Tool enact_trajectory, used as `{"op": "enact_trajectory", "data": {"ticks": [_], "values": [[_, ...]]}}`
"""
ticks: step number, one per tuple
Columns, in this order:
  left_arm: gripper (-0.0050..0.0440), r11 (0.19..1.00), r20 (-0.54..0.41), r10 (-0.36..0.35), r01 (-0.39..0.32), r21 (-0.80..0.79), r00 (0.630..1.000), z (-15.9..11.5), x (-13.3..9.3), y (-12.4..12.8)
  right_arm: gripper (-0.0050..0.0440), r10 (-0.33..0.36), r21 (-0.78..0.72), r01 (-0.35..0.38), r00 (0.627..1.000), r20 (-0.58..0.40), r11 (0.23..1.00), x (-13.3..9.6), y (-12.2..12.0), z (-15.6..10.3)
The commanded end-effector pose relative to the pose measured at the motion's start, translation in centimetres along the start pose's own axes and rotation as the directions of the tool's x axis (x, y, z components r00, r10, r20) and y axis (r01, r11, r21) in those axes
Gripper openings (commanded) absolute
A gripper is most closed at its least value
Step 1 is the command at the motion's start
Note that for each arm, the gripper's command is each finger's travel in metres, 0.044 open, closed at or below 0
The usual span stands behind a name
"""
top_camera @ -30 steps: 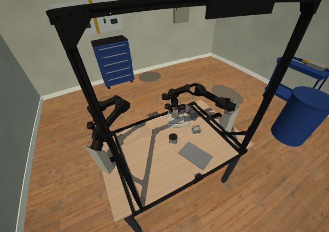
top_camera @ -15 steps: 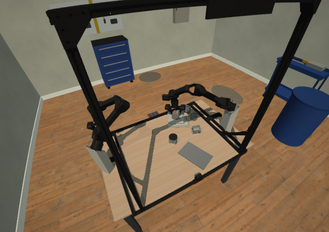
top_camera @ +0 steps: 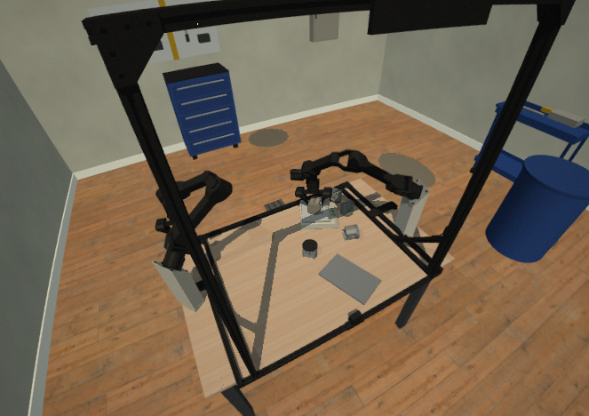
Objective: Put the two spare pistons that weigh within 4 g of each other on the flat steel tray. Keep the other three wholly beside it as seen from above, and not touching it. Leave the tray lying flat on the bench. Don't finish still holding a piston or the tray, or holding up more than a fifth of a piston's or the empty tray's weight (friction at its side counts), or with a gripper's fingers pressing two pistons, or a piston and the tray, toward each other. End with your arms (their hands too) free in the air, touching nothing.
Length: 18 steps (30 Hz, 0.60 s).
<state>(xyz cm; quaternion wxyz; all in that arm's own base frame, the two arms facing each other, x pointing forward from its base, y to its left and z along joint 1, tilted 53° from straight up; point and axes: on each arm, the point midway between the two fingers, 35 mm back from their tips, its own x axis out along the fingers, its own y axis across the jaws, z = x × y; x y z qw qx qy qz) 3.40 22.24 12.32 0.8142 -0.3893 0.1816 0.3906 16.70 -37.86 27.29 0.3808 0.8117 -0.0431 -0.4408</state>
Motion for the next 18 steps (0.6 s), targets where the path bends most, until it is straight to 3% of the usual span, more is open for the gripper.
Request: {"op": "enact_trajectory", "data": {"ticks": [1,18], "values": [[0.0440,1.000,0.001,-0.002,0.002,0.000,1.000,0.0,0.0,0.0,0.0378,-0.003,0.007,0.003,1.000,0.005,1.000,-0.2,0.0,0.1],[0.0440,1.000,0.001,-0.002,0.002,0.000,1.000,0.0,0.0,0.0,0.0378,-0.003,0.007,0.003,1.000,0.005,1.000,-2.7,0.0,0.1]]}}
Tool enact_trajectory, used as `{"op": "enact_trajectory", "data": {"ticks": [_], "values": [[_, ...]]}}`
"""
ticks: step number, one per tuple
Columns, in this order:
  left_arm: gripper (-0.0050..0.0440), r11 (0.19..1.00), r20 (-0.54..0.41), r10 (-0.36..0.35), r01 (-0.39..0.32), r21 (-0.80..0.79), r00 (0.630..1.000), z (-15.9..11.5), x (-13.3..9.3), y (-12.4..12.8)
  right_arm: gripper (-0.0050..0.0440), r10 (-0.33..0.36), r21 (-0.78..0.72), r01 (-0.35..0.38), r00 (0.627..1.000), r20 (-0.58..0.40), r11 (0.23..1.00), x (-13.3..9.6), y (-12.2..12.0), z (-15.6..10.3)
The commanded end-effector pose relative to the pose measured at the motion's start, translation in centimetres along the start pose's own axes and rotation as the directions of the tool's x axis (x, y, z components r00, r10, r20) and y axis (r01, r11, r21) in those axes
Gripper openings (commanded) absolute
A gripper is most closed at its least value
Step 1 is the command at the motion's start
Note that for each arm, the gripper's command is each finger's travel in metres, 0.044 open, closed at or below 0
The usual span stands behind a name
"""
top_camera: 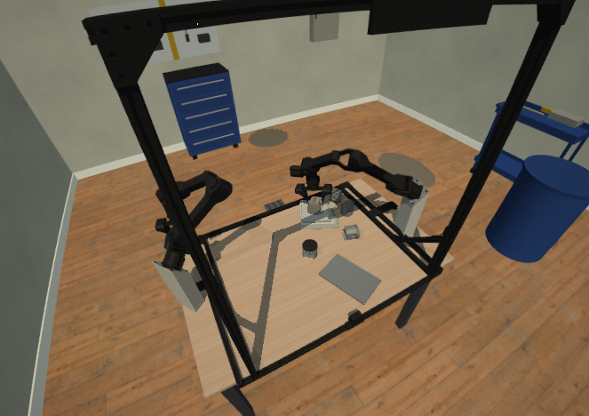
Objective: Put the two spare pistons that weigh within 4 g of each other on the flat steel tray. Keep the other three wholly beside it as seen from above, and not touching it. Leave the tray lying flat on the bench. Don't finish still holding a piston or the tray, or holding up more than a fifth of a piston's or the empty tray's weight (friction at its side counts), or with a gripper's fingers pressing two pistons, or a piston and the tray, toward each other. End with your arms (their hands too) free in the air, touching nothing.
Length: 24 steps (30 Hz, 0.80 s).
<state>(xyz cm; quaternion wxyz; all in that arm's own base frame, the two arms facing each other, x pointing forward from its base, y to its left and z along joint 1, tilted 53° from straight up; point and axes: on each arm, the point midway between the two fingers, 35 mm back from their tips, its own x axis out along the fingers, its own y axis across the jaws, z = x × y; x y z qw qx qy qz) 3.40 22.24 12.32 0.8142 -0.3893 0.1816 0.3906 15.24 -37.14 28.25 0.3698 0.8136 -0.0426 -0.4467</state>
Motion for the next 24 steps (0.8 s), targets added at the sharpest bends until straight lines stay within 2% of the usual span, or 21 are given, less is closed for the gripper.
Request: {"op": "enact_trajectory", "data": {"ticks": [1,24], "values": [[0.0440,1.000,0.001,-0.002,0.002,0.000,1.000,0.0,0.0,0.0,0.0378,0.012,-0.011,-0.013,1.000,-0.004,1.000,-1.0,0.2,-0.3],[0.0440,1.000,0.001,-0.002,0.002,0.000,1.000,0.0,0.0,0.0,0.0378,0.012,-0.011,-0.013,1.000,-0.004,1.000,-4.5,0.2,-0.3]]}}
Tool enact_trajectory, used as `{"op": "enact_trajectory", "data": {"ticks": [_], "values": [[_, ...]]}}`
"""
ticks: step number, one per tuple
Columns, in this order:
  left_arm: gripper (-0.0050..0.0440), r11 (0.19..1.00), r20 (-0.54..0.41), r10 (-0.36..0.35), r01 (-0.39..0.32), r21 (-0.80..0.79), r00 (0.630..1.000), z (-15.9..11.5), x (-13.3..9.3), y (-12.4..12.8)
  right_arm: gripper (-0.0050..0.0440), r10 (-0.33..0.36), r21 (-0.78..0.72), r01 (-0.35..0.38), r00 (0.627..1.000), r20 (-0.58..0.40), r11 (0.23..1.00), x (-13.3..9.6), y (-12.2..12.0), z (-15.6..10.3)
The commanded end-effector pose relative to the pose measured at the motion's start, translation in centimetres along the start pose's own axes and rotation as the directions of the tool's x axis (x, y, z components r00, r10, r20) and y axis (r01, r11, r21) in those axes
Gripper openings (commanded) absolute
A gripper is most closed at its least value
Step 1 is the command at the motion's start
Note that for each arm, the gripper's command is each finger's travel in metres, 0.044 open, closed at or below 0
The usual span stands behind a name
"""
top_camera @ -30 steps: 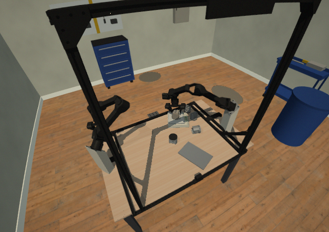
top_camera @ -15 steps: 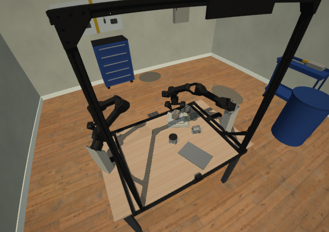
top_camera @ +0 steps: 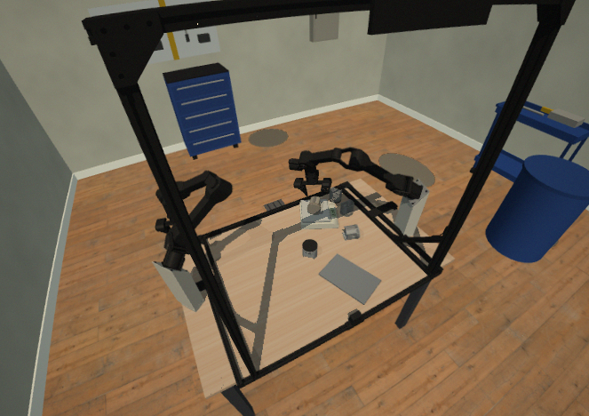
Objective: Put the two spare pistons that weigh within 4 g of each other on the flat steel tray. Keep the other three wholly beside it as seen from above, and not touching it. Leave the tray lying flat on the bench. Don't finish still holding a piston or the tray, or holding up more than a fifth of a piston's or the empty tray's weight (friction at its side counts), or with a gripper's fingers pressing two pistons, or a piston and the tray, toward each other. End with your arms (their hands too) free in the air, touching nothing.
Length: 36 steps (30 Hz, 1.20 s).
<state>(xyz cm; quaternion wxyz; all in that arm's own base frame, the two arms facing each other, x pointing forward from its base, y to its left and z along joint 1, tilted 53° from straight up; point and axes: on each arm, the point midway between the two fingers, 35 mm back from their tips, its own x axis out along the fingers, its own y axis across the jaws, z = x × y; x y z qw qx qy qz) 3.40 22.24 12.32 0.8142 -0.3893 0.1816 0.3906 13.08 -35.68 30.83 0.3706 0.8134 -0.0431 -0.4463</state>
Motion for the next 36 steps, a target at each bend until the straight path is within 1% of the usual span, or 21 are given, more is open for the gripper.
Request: {"op": "enact_trajectory", "data": {"ticks": [1,3,5,9,15,22,24,30,36], "values": [[0.0440,1.000,0.001,-0.002,0.002,0.000,1.000,0.0,0.0,0.0,0.0378,0.011,-0.012,-0.011,1.000,-0.004,1.000,-0.9,0.2,-0.2],[0.0440,1.000,0.001,-0.002,0.002,0.000,1.000,0.0,0.0,0.0,0.0378,0.012,-0.016,-0.012,1.000,-0.004,1.000,-1.0,0.2,-0.3],[0.0440,1.000,0.001,-0.002,0.002,0.000,1.000,0.0,0.0,0.0,0.0378,0.013,-0.018,-0.013,1.000,-0.004,1.000,-2.1,0.0,-0.3],[0.0440,1.000,0.001,-0.002,0.002,0.000,1.000,0.0,0.0,0.0,0.0378,0.014,-0.021,-0.014,1.000,-0.004,1.000,-2.1,0.0,-0.3],[0.0440,1.000,0.001,-0.002,0.002,0.000,1.000,0.0,0.0,0.0,0.0378,0.025,-0.179,-0.024,1.000,0.006,0.983,-2.1,0.0,-0.3],[0.0440,1.000,0.001,-0.002,0.002,0.000,1.000,0.0,0.0,0.0,0.0378,0.041,-0.358,-0.033,0.999,0.014,0.933,-2.1,0.0,-0.3],[0.0440,1.000,0.001,-0.002,0.002,0.000,1.000,0.0,0.0,0.0,0.0378,0.041,-0.358,-0.033,0.999,0.014,0.933,-2.1,0.0,-0.3],[0.0440,1.000,0.001,-0.002,0.002,0.000,1.000,0.0,0.0,0.0,0.0378,0.055,-0.502,-0.038,0.998,0.019,0.864,-2.1,0.0,-0.3],[0.0440,1.000,0.001,-0.002,0.002,0.000,1.000,0.0,0.0,0.0,0.0378,0.069,-0.633,-0.040,0.997,0.021,0.773,-2.1,0.0,-0.3]]}}
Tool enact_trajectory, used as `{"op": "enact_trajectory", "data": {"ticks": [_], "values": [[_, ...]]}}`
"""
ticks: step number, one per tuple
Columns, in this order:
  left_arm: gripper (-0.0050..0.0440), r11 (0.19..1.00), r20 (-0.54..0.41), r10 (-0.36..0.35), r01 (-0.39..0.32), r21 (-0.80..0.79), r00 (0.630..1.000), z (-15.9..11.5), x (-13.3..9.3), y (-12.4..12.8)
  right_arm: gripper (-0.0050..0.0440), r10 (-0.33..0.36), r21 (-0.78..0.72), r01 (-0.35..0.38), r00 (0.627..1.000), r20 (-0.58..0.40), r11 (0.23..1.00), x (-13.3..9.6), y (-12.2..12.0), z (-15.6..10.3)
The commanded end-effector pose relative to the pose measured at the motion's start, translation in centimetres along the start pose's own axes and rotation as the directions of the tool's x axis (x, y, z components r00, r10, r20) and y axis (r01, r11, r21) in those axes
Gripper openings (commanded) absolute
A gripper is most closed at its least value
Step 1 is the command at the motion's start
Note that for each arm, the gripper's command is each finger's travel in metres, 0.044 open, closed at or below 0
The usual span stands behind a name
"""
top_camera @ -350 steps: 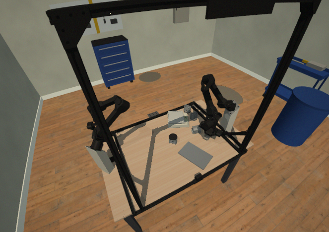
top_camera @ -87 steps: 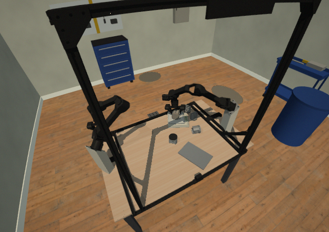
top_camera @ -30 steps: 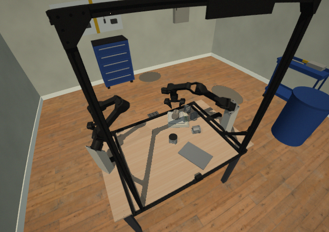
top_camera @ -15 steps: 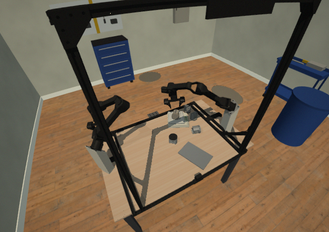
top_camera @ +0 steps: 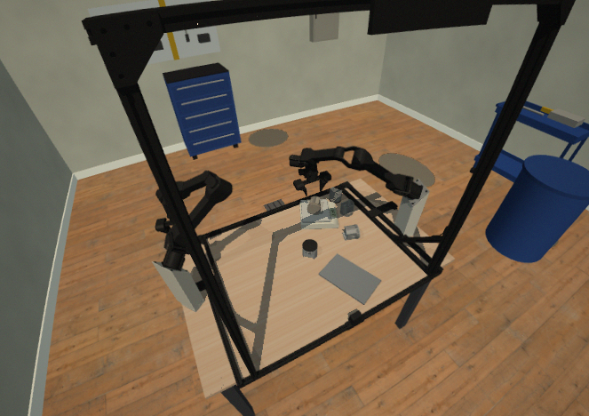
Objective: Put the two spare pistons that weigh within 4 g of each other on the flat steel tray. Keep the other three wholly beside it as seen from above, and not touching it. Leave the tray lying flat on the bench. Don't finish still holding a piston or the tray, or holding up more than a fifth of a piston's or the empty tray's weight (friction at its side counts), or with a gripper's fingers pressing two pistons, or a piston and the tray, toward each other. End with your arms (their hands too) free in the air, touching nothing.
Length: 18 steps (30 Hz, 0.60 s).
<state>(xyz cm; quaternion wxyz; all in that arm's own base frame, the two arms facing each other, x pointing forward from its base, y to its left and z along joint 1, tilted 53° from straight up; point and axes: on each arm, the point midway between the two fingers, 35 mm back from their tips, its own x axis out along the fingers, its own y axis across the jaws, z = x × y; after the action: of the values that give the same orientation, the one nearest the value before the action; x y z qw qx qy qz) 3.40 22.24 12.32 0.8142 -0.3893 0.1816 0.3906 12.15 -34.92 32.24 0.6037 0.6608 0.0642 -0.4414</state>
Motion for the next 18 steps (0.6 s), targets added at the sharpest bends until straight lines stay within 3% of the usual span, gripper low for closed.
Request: {"op": "enact_trajectory", "data": {"ticks": [1,9,18], "values": [[0.0440,1.000,0.001,-0.002,0.002,0.000,1.000,0.00,0.00,-0.03,0.0378,0.008,-0.115,-0.006,1.000,0.016,0.993,-0.31,0.03,-0.14],[0.0440,1.000,0.001,-0.002,0.002,0.000,1.000,0.00,0.00,-0.03,0.0378,0.020,-0.271,-0.013,1.000,0.024,0.962,-0.31,0.03,-0.14],[0.0440,1.000,0.001,-0.002,0.002,0.000,1.000,0.00,0.00,-0.03,0.0378,0.041,-0.491,-0.020,0.999,0.033,0.871,-0.31,0.03,-0.14]]}}
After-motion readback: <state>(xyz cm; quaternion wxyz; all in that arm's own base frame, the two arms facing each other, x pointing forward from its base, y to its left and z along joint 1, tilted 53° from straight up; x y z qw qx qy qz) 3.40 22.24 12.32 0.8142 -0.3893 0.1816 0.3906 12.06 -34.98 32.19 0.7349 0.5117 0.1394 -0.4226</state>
